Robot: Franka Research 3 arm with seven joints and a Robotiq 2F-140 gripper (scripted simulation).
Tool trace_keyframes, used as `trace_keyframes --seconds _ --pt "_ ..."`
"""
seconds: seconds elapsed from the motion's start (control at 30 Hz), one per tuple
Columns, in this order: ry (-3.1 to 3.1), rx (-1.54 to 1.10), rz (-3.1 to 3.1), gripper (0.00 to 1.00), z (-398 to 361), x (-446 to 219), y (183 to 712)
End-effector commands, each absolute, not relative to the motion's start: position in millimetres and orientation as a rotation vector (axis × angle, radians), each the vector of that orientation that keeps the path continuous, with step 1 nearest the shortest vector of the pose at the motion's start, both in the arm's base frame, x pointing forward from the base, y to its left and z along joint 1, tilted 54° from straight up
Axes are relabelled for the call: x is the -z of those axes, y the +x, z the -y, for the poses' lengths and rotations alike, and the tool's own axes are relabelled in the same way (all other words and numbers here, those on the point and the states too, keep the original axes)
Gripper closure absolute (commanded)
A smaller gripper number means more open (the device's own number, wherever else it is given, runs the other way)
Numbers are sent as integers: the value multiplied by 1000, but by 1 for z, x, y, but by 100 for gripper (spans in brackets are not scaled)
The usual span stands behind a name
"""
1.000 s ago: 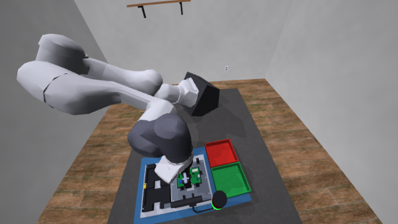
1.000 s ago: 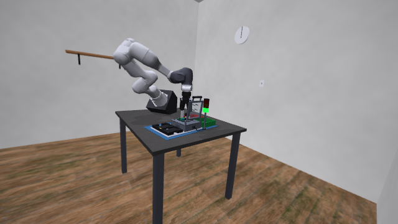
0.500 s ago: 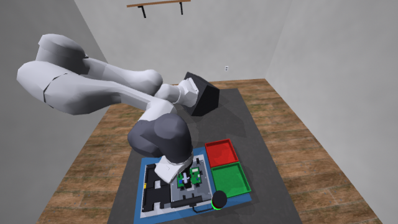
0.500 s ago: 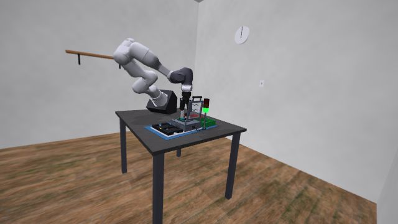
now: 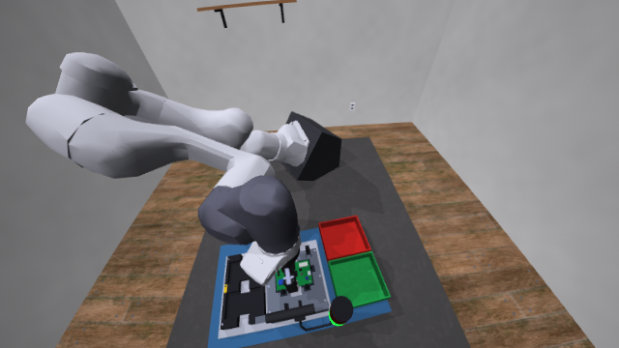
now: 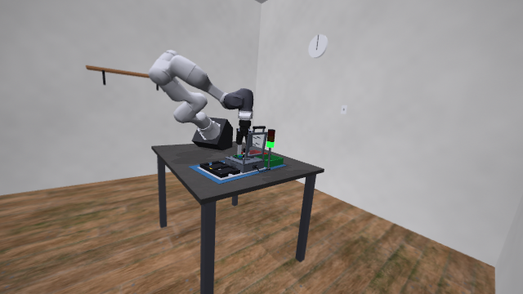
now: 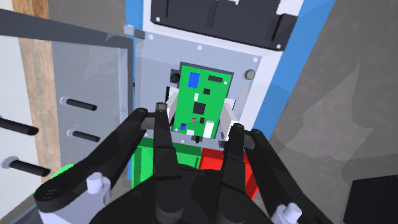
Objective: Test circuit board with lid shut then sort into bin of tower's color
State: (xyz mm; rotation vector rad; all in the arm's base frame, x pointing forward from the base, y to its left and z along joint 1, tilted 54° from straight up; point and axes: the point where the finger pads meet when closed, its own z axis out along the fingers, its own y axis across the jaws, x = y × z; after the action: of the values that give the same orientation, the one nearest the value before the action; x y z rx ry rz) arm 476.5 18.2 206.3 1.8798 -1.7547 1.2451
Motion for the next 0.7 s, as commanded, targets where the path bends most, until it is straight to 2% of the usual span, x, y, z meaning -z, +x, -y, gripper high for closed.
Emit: trace_keyframes --seconds 0.0,0.67 --pt "1880 -1243 1751 54 -19 -207 475" --pt "1880 -1243 1751 54 -22 -209 473"
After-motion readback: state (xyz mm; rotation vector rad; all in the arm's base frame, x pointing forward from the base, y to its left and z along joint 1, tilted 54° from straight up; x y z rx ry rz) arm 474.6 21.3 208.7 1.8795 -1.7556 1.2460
